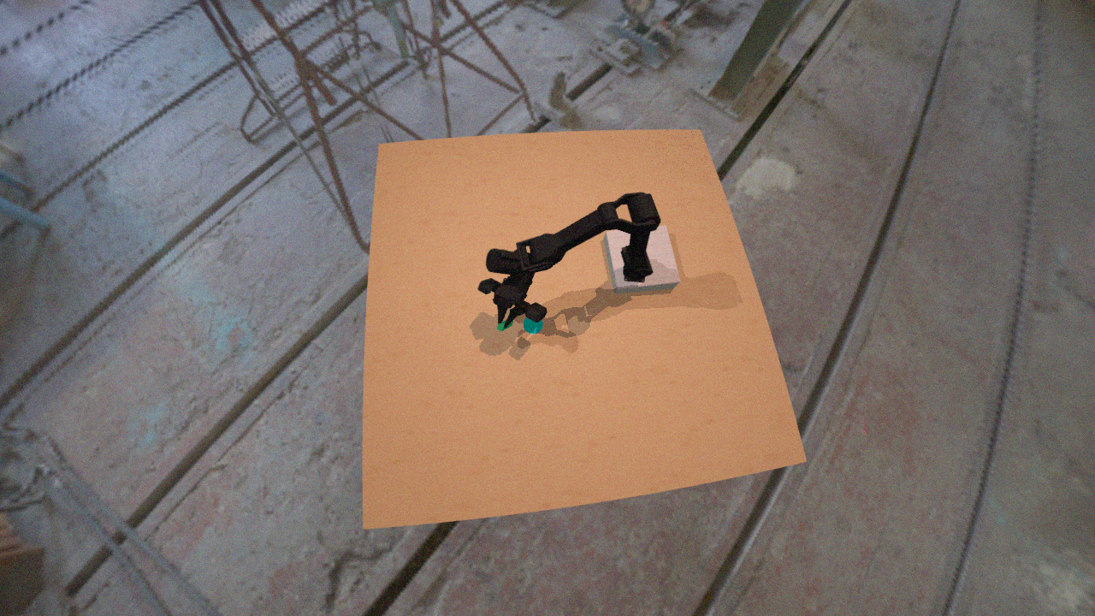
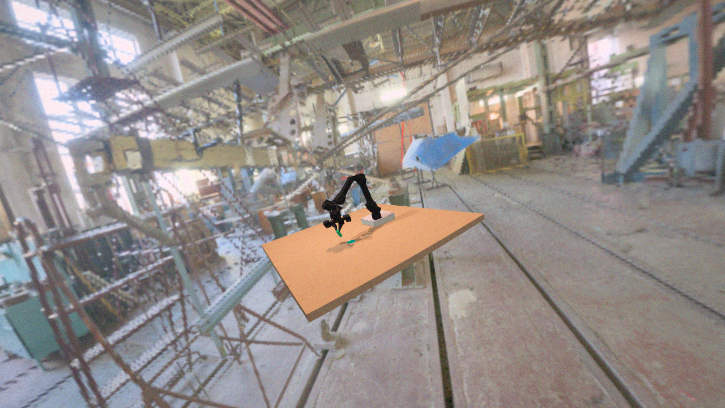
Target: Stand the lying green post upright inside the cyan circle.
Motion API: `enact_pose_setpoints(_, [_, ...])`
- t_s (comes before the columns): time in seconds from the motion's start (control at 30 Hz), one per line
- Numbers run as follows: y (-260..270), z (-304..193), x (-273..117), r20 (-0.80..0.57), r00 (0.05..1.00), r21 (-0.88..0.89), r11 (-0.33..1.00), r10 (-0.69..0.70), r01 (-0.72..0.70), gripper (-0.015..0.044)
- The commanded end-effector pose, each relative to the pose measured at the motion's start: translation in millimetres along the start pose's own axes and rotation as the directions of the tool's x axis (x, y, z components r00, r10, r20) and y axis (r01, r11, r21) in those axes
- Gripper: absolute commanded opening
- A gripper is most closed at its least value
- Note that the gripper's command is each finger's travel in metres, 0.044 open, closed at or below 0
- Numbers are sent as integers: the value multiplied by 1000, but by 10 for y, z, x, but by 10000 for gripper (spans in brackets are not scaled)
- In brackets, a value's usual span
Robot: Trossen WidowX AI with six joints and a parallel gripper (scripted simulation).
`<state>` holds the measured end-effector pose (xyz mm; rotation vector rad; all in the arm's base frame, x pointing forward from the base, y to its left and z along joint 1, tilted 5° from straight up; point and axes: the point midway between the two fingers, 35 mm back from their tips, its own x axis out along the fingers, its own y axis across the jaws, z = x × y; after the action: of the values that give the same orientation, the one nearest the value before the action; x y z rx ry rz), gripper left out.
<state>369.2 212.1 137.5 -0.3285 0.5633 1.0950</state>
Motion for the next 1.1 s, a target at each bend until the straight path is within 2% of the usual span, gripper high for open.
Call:
enact_pose_setpoints(0.0, [2, -21, -6, 21, 1000, 11, 1000, 7, -8, 23])
enact_pose_setpoints(1.07, [-18, -41, -121, 205, 978, 1, 999, 39, -40, 23])
